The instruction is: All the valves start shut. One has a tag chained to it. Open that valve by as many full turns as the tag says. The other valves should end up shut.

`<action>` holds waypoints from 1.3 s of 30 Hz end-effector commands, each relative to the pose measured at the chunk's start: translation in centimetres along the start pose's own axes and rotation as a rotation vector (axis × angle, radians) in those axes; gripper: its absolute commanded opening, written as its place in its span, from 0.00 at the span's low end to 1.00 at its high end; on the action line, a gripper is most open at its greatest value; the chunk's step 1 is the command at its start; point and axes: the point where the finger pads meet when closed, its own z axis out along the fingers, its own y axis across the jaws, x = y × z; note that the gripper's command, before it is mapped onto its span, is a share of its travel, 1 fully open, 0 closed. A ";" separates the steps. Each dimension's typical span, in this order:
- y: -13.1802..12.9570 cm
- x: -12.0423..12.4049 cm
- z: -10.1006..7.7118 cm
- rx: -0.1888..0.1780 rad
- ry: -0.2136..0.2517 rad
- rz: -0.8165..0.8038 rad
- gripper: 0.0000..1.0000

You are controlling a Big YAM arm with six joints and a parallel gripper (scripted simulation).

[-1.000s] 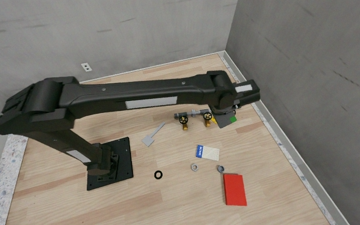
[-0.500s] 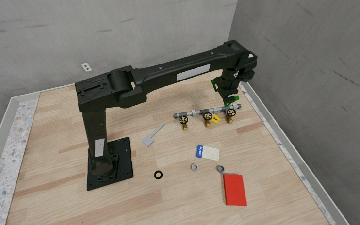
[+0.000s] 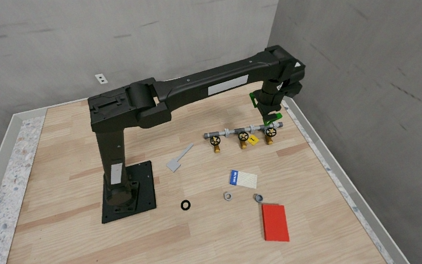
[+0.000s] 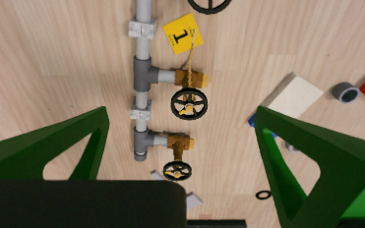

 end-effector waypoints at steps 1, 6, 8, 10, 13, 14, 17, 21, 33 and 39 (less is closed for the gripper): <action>-0.3 -0.4 0.0 0.003 0.005 0.015 1.00; -0.2 -0.4 -0.1 0.002 0.002 0.013 1.00; -0.2 -0.4 -0.1 0.002 0.002 0.013 1.00; -0.1 -0.4 -0.1 0.002 0.002 0.011 1.00; -0.1 -0.4 -0.1 0.002 0.002 0.011 1.00; -0.1 -0.4 -0.1 0.002 0.002 0.011 1.00; -0.1 -0.4 -0.1 0.002 0.002 0.011 1.00; -0.1 -0.4 -0.1 0.002 0.002 0.011 1.00; -0.1 -0.4 -0.1 0.002 0.002 0.011 1.00; -0.1 -0.4 -0.1 0.002 0.002 0.011 1.00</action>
